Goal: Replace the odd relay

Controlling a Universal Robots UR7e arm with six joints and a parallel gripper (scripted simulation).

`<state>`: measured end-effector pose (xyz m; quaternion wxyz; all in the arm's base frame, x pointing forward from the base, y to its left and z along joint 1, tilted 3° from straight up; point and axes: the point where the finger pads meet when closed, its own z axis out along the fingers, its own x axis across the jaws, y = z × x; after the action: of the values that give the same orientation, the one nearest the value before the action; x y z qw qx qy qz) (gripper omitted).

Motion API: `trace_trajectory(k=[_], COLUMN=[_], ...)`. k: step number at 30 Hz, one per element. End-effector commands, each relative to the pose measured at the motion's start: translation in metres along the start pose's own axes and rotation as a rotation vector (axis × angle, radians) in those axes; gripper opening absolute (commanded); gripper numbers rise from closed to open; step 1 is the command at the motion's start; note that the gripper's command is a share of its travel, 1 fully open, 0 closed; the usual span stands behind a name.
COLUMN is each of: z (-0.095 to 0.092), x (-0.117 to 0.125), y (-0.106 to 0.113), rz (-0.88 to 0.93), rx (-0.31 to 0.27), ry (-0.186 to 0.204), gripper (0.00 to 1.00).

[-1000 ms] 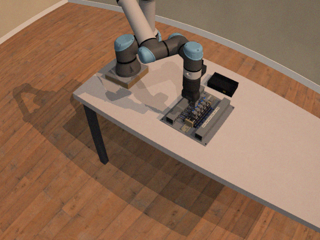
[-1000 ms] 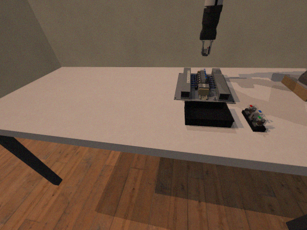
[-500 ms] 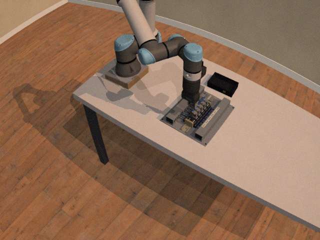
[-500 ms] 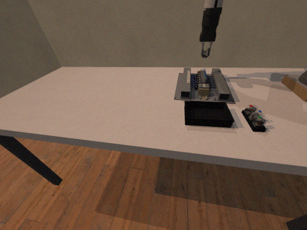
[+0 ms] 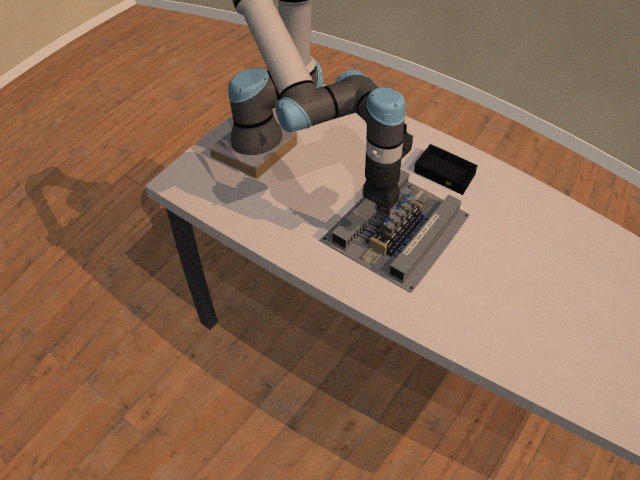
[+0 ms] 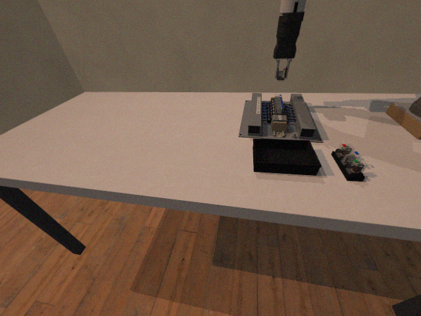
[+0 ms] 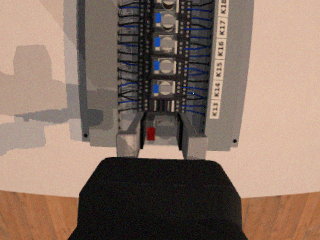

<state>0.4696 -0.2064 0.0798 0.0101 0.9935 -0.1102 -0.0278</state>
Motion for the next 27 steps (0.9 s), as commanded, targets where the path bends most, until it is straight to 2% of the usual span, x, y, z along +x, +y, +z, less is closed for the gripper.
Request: trace_trajectory(k=[1, 27], z=[-0.0005, 0.0028], x=[0.0004, 0.0004], y=[0.0002, 0.0002], rz=[0.000, 0.000], rx=[-0.001, -0.001], ry=[0.002, 0.002], gripper=[0.00, 0.00])
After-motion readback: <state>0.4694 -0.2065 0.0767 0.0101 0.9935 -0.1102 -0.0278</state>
